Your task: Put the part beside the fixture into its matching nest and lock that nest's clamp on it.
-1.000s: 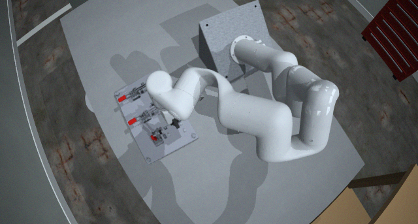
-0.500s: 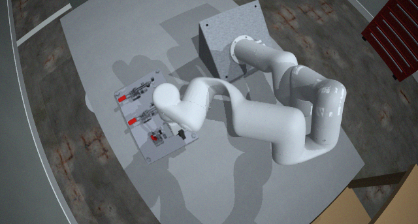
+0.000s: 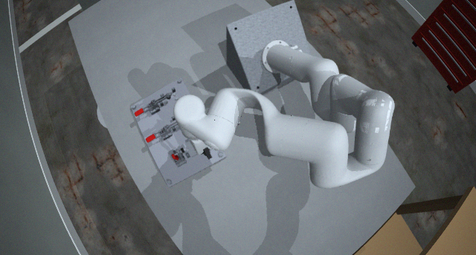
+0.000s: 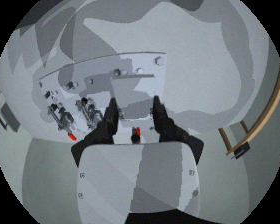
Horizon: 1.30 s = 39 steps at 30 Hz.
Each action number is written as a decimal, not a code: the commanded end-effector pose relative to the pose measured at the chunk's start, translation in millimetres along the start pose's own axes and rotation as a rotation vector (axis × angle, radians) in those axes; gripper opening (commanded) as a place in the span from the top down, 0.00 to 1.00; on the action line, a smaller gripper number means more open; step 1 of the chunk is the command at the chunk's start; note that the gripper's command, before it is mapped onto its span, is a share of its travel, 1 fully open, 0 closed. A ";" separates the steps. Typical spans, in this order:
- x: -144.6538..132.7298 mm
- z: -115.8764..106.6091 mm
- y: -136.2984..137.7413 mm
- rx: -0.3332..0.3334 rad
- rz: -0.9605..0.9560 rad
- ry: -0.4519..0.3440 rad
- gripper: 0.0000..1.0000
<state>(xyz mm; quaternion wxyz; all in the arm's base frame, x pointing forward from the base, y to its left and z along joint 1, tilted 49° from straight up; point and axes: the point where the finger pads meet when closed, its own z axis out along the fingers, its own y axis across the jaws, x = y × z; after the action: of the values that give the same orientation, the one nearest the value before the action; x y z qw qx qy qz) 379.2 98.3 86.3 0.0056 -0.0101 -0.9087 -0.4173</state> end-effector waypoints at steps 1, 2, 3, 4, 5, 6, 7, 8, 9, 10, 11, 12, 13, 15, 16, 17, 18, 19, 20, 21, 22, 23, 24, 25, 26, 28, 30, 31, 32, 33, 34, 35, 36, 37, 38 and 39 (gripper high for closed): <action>-1.0 -1.0 0.1 0.001 -0.001 -0.003 1.00; -1.0 -1.0 0.1 0.001 -0.001 -0.003 1.00; -1.0 -1.0 0.1 0.001 -0.001 -0.003 1.00; -1.0 -1.0 0.1 0.001 -0.001 -0.003 1.00; -1.0 -1.0 0.1 0.001 -0.001 -0.003 1.00; -1.0 -1.0 0.1 0.001 -0.001 -0.003 1.00; -1.0 -1.0 0.1 0.001 -0.001 -0.003 1.00; -1.0 -1.0 0.1 0.001 -0.001 -0.003 1.00; -1.0 -0.9 0.1 0.001 -0.001 -0.003 1.00; -1.0 -0.8 0.1 0.001 -0.001 -0.003 1.00; -1.0 -0.8 0.1 0.001 -0.001 -0.003 1.00; -1.0 -0.8 0.1 0.001 -0.001 -0.003 1.00; -1.0 -0.7 0.1 0.001 -0.001 -0.003 1.00; -1.1 -0.2 0.1 0.001 -0.001 -0.003 1.00; -1.1 0.1 0.1 0.001 -0.001 -0.003 1.00; -1.1 0.6 0.1 0.001 -0.001 -0.003 1.00; -1.1 1.1 0.1 0.001 -0.001 -0.003 1.00; -1.1 1.7 0.1 0.001 -0.001 -0.003 1.00; -1.2 2.4 0.2 0.001 -0.001 -0.003 1.00; -1.2 3.2 0.2 0.001 -0.001 -0.003 1.00; -1.2 4.1 0.2 0.001 -0.001 -0.003 1.00; -1.3 5.1 0.2 0.001 -0.001 -0.003 1.00; -1.3 6.1 0.2 0.001 -0.001 -0.003 1.00; -1.3 7.3 0.2 0.001 -0.001 -0.003 1.00; -1.4 8.5 0.2 0.001 -0.001 -0.003 1.00; -1.4 9.8 0.3 0.001 -0.001 -0.003 1.00; -1.5 11.2 0.3 0.001 -0.001 -0.003 1.00; -1.5 12.6 0.3 0.001 -0.001 -0.003 1.00; -1.6 14.1 0.3 0.001 -0.001 -0.003 1.00; -1.6 15.7 0.3 0.001 -0.001 -0.003 1.00; -1.7 17.3 0.3 0.001 -0.001 -0.003 1.00; -1.8 18.9 0.4 0.001 -0.001 -0.003 1.00; -1.8 20.6 0.4 0.001 -0.001 -0.003 1.00; -1.9 22.3 0.4 0.001 -0.001 -0.003 1.00; -1.9 24.0 0.4 0.001 -0.001 -0.003 1.00; -2.0 25.7 0.5 0.001 -0.001 -0.003 1.00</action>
<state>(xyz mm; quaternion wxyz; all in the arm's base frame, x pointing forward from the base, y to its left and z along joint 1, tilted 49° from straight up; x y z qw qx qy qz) 379.8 114.4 72.8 0.0057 -0.0101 -0.9088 -0.4172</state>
